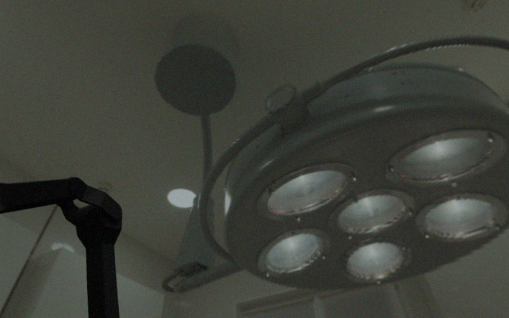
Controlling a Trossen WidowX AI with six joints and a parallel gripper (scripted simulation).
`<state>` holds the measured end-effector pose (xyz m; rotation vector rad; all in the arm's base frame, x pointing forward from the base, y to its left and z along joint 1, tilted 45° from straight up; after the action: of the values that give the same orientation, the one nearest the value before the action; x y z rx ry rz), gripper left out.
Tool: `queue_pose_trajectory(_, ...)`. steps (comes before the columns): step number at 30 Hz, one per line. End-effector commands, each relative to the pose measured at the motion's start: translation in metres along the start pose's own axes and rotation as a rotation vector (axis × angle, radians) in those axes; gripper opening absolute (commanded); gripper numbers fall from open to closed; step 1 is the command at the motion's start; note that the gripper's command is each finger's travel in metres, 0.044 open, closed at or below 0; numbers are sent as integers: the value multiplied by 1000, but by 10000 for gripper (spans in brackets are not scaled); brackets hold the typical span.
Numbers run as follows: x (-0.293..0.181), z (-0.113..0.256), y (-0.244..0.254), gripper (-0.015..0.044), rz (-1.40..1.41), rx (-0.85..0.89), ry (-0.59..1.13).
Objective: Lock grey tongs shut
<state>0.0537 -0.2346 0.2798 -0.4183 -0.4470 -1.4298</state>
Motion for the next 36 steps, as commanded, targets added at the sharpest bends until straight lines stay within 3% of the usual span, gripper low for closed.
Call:
queue_pose_trajectory(1,4,0,-12,-150,-31,9,1)
queue_pose_trajectory(36,6,-1,-117,-150,-313,76,-34)
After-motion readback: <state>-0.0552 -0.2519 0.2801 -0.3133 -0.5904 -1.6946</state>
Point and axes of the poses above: the point midway between the two fingers, 35 mm back from their tips, its own z axis back along the fingers, its own y axis across the jaws, x = y × z, the point moved 6 cm from there along z, back along the fingers, and after that the axes turned 12 degrees about z, right-handed, at the moved point
